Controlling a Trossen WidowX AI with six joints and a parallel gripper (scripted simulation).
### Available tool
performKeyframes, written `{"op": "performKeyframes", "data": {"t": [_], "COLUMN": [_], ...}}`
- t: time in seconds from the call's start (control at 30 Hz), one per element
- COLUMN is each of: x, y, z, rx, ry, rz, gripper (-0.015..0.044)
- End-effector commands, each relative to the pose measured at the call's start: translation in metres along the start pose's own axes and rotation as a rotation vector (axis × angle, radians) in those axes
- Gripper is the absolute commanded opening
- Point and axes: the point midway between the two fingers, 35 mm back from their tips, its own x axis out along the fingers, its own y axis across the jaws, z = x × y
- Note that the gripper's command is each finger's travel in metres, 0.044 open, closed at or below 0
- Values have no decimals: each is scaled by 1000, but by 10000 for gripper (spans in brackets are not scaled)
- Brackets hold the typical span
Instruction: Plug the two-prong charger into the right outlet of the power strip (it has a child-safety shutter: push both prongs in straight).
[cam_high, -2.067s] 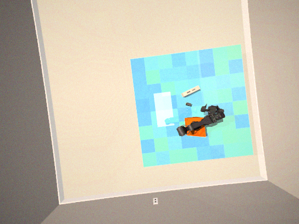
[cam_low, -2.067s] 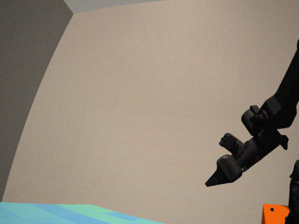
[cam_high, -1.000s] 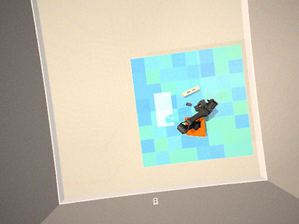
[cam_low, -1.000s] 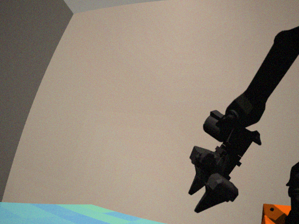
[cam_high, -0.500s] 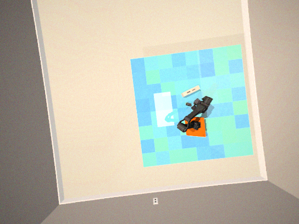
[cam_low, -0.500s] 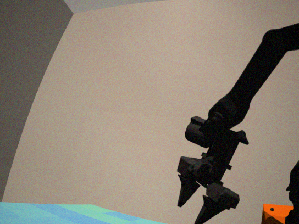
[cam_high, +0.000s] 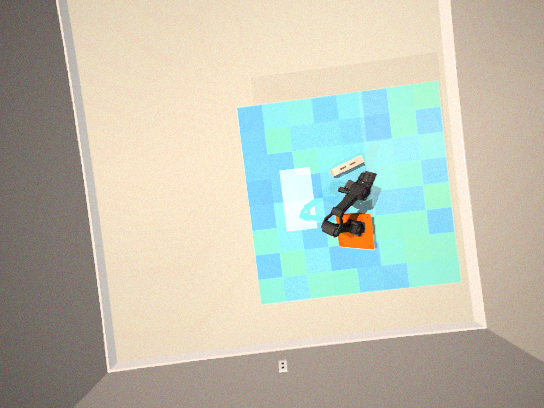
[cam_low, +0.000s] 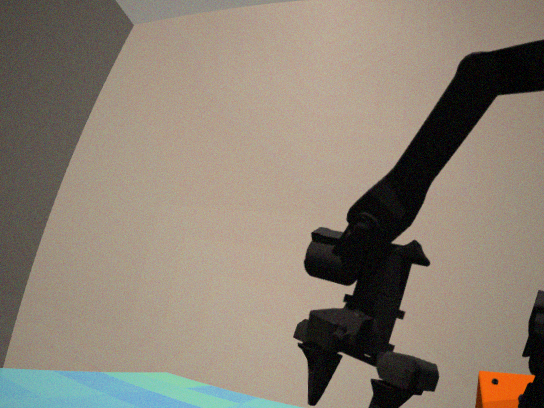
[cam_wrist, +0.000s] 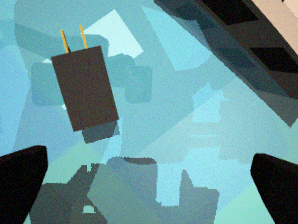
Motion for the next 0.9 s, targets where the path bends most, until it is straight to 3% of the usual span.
{"op": "performKeyframes", "data": {"t": [0.0, 0.4, 0.87], "x": [7, 23, 37], "y": [7, 28, 30], "z": [7, 22, 20], "rx": [-79, -275, -278], "ry": [27, 81, 82], "rz": [52, 187, 189], "gripper": [440, 440, 440]}}
